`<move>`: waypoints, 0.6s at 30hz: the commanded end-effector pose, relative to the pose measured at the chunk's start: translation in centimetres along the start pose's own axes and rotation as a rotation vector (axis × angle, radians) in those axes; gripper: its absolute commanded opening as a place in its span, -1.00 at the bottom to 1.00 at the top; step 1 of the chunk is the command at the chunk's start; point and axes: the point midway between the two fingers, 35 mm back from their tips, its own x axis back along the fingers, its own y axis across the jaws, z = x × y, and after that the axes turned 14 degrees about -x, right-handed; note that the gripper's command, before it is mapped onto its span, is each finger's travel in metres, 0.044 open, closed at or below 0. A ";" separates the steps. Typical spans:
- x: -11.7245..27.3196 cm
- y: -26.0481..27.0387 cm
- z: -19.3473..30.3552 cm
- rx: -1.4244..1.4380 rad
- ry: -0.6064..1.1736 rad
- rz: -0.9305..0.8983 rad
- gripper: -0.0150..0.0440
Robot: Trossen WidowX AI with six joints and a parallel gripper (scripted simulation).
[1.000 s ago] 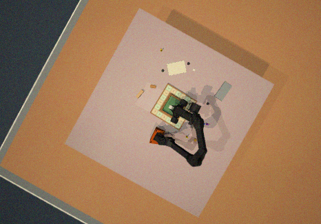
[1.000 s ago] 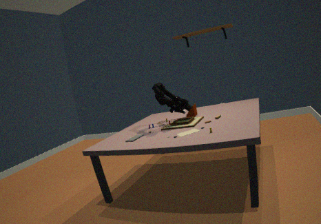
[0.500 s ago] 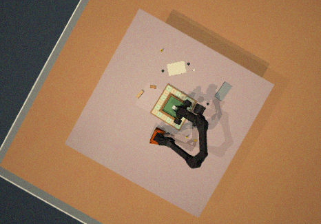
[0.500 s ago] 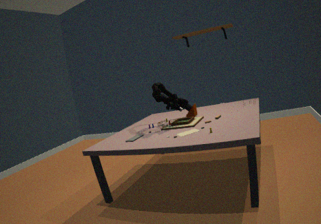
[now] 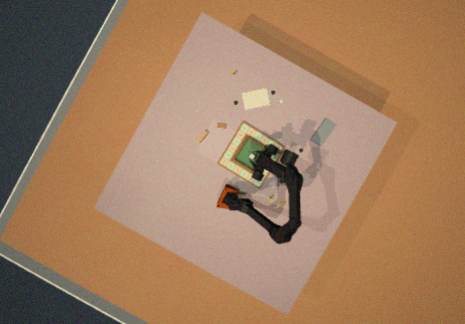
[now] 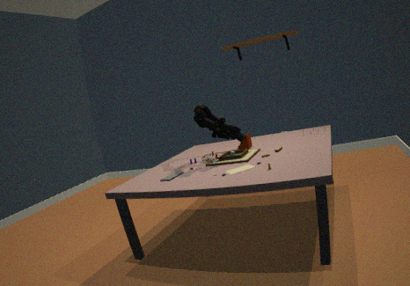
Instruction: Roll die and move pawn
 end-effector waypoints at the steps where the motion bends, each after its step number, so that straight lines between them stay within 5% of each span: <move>1: 1.6 0.3 -1.8 0.003 -0.006 0.006 0.75; 5: 0.8 0.4 -1.5 -0.013 0.066 -0.004 1.00; 12: -3.1 0.1 0.1 -0.017 0.760 0.169 1.00; 18: -3.5 0.4 0.1 -0.007 0.745 0.141 1.00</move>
